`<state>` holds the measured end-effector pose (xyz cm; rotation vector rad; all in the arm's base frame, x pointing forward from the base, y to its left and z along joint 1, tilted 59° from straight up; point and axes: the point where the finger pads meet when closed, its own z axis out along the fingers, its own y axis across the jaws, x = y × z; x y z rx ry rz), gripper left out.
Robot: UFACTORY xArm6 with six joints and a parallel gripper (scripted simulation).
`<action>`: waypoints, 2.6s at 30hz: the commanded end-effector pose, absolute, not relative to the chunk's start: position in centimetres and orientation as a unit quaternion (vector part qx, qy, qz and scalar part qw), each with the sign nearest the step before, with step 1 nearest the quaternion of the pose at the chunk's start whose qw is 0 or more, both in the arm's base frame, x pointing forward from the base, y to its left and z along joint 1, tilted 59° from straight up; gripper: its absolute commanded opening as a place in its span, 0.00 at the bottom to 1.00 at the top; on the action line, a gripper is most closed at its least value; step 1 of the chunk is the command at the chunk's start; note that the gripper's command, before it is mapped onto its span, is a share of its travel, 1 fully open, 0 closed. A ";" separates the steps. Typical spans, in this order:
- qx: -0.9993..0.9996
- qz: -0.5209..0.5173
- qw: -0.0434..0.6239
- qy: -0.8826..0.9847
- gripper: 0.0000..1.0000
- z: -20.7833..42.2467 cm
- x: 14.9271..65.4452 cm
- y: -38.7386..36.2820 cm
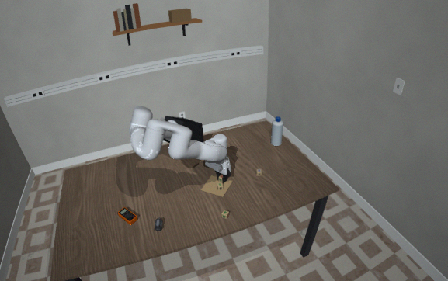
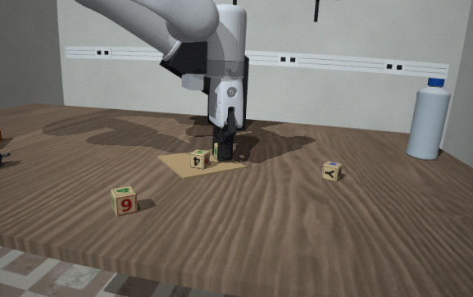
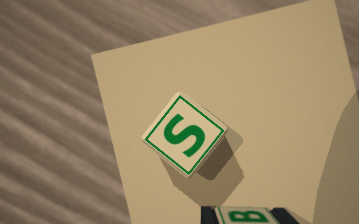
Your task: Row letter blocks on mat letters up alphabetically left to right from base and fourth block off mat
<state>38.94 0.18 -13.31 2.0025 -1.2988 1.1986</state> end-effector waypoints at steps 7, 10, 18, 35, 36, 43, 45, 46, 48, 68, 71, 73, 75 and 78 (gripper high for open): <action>0.729 0.437 0.232 -0.473 0.28 -13.4 39.1 0.2; 0.729 0.437 0.232 -0.473 0.28 -13.4 39.1 0.1; 0.729 0.437 0.232 -0.473 0.28 -13.5 39.1 0.0; 0.729 0.437 0.232 -0.473 0.28 -13.5 39.1 0.0; 0.729 0.437 0.232 -0.473 0.28 -13.5 39.1 0.0; 0.729 0.437 0.232 -0.473 0.28 -13.5 39.1 0.0; 0.729 0.437 0.232 -0.473 0.28 -13.5 39.1 0.0; 0.729 0.437 0.232 -0.473 0.28 -13.5 39.1 0.0; 0.729 0.437 0.232 -0.473 0.28 -13.5 39.1 0.0; 0.729 0.437 0.232 -0.473 0.44 -13.5 39.1 0.0; 0.729 0.437 0.232 -0.473 0.48 -13.5 39.1 0.0; 0.729 0.437 0.232 -0.473 0.48 -13.5 39.1 0.0; 0.729 0.437 0.232 -0.473 0.48 -13.5 39.1 0.0; 0.729 0.437 0.232 -0.473 0.48 -13.5 39.1 0.0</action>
